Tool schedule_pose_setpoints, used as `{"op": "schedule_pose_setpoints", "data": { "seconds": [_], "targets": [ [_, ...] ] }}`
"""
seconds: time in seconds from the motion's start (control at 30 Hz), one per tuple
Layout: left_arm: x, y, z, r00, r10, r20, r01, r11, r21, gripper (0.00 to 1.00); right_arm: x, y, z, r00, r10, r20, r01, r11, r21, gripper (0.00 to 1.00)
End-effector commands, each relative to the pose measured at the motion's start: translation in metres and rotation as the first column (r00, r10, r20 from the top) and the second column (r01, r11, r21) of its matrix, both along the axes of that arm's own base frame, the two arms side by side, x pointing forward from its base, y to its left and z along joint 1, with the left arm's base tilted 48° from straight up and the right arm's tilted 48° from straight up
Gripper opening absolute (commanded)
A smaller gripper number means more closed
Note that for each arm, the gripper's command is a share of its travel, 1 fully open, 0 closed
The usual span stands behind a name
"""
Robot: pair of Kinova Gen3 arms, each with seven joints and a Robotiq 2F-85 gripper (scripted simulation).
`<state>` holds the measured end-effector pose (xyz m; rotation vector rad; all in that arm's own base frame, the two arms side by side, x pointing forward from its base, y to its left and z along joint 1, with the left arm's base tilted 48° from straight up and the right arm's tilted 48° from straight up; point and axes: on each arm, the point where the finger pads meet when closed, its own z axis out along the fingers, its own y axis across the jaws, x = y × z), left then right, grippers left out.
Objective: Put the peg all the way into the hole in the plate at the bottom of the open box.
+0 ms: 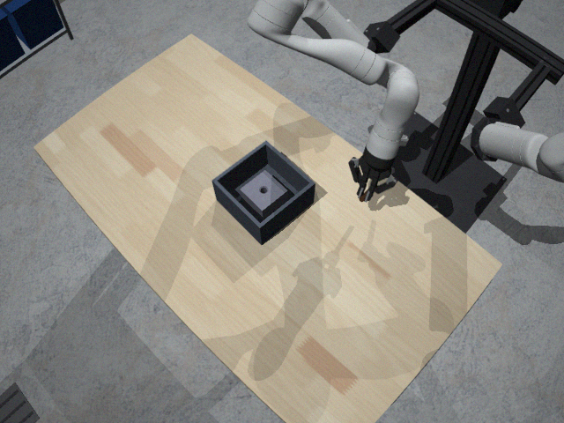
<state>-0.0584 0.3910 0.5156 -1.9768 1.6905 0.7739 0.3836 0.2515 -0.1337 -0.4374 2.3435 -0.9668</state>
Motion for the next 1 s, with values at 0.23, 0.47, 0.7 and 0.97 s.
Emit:
{"op": "schedule_pose_setpoints", "data": {
  "seconds": [0.23, 0.47, 0.7, 0.97],
  "targets": [
    [-0.0003, -0.0001, 0.0004, 1.0, 0.0, 0.001, 0.0, 1.0, 0.001, 1.0, 0.0001, 0.001, 0.0005, 0.989, 0.106, 0.104, -0.108, 0.994, 0.011, 0.099],
    [-0.0003, -0.0001, 0.0004, 1.0, 0.0, 0.001, 0.0, 1.0, 0.001, 1.0, 0.0001, 0.0009, 0.0005, 0.966, 0.183, 0.181, -0.187, 0.982, 0.008, 0.099],
    [-0.0003, -0.0001, 0.0004, 1.0, 0.0, 0.001, 0.0, 1.0, 0.001, 1.0, 0.0, 0.0011, 0.0005, 0.943, 0.236, 0.234, -0.244, 0.97, 0.003, 0.099],
    [-0.0003, -0.0001, 0.0004, 1.0, 0.0, 0.001, 0.0, 1.0, 0.001, 1.0, 0.0001, 0.0009, 0.0005, 0.894, 0.317, 0.318, -0.331, 0.944, -0.012, 0.099]
  ]
}}
